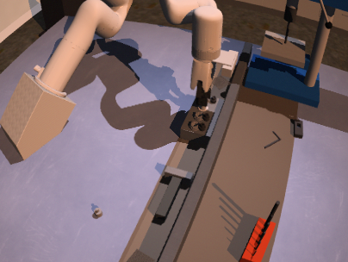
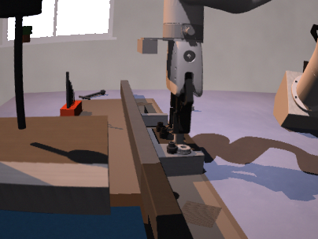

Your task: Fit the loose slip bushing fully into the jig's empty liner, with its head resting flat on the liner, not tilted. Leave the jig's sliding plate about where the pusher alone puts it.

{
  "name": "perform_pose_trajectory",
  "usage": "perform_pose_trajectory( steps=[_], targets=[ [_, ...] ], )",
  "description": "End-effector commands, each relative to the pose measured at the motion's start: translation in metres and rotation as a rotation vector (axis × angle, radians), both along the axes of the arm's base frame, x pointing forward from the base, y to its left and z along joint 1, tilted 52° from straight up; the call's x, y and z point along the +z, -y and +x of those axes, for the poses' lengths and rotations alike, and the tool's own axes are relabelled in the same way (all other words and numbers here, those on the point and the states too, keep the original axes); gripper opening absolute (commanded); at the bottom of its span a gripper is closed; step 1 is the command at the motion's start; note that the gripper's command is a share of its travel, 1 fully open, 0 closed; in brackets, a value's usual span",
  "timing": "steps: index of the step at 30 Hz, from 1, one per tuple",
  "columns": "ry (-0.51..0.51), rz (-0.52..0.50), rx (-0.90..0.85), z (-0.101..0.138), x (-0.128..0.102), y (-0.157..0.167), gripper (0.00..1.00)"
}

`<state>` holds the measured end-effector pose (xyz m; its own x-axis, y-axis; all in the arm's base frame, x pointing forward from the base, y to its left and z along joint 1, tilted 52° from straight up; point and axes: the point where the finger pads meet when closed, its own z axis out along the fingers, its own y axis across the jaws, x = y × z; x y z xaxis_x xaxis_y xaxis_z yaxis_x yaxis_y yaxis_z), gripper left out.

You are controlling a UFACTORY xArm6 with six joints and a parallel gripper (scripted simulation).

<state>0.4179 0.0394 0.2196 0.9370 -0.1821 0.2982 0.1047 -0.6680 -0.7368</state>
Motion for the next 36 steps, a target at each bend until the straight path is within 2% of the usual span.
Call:
perform_pose_trajectory(
  steps=[1,36],
  targets=[
    [0.002,-0.001,-0.001,0.0006,0.0008,0.0007,0.26],
    [0.002,-0.001,-0.001,0.0023,-0.0023,-0.003,0.26]
  ],
)
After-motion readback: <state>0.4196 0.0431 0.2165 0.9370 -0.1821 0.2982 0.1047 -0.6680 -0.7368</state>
